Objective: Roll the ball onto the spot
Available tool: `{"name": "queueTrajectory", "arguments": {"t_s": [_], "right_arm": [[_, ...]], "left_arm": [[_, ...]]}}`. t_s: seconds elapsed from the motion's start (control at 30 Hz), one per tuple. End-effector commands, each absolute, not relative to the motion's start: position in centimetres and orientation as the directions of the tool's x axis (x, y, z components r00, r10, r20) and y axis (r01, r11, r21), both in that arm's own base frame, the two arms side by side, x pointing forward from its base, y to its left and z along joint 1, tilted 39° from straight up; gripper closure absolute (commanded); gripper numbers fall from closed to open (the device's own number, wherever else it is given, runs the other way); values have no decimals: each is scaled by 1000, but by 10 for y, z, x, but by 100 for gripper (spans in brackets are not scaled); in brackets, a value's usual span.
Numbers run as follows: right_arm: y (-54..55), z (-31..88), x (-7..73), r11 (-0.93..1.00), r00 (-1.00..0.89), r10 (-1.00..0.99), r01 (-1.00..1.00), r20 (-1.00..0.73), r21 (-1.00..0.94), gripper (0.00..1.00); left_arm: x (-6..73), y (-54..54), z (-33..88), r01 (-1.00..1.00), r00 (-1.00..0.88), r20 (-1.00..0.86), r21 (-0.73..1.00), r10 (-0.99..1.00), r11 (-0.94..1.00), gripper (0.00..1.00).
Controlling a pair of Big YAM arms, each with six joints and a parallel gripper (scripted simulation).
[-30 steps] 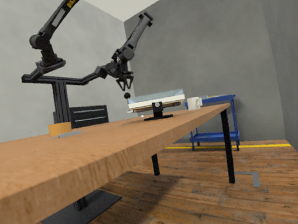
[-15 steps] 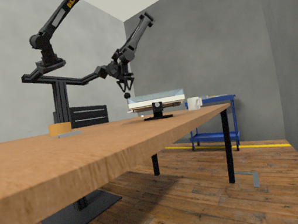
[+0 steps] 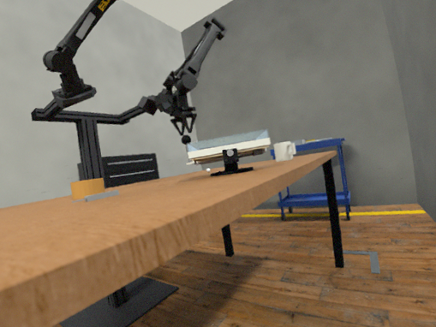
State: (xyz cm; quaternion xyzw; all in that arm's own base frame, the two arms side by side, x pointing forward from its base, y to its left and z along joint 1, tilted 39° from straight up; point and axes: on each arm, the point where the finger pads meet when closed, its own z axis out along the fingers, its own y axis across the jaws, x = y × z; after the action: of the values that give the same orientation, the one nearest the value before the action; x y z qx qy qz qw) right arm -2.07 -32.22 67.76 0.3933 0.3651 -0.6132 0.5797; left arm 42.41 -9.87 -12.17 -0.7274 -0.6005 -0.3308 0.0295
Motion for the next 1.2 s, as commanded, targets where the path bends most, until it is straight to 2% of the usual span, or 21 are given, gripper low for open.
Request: {"name": "queueTrajectory", "arguments": {"t_s": [0.0, 1.17], "right_arm": [[-316, 699, -24, -73, -34, -457, 997, -889, 0, 0], [-316, 699, -24, -73, -34, -457, 997, -889, 0, 0]], "left_arm": [[433, -101, -120, 885, 57, 509, 373, 859, -279, 43], [435, -94, -128, 891, 53, 513, 363, 857, -273, 43]]}}
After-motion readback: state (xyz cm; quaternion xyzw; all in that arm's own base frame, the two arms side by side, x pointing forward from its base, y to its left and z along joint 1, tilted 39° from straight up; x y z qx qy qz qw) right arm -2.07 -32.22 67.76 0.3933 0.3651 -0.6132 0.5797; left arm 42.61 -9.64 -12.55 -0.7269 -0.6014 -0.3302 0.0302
